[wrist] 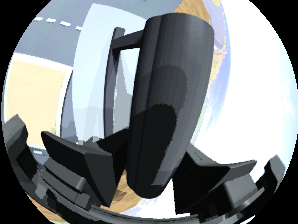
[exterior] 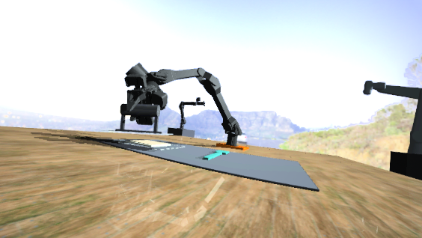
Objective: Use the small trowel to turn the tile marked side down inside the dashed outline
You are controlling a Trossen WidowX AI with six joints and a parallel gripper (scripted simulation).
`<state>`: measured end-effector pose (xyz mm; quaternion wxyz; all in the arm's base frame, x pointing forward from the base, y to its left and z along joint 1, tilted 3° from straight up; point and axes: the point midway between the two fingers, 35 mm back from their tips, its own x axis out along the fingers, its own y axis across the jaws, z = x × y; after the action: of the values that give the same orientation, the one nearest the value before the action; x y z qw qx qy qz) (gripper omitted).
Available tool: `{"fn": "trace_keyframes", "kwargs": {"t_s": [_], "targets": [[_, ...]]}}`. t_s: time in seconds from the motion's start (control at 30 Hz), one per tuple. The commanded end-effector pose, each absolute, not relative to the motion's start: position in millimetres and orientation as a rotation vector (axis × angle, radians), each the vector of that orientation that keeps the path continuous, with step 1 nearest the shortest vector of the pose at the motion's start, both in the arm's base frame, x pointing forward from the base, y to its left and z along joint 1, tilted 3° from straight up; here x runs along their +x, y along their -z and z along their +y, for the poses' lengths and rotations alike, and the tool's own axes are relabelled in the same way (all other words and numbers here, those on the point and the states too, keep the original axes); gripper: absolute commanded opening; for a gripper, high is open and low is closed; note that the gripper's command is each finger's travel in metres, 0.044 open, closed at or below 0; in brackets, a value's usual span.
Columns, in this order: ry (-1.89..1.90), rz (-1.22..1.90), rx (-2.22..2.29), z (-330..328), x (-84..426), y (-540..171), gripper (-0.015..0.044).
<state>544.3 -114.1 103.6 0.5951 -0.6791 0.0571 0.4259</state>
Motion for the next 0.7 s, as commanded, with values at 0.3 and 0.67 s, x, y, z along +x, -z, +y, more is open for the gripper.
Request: {"fn": "trace_keyframes", "kwargs": {"t_s": [0.3,0.67], "targets": [[-1.074,0.007,-1.614,-18.1,535.7,-118.2,0.0],[-1.168,-0.107,-1.641,62.4,512.0,-118.5,0.0]]}}
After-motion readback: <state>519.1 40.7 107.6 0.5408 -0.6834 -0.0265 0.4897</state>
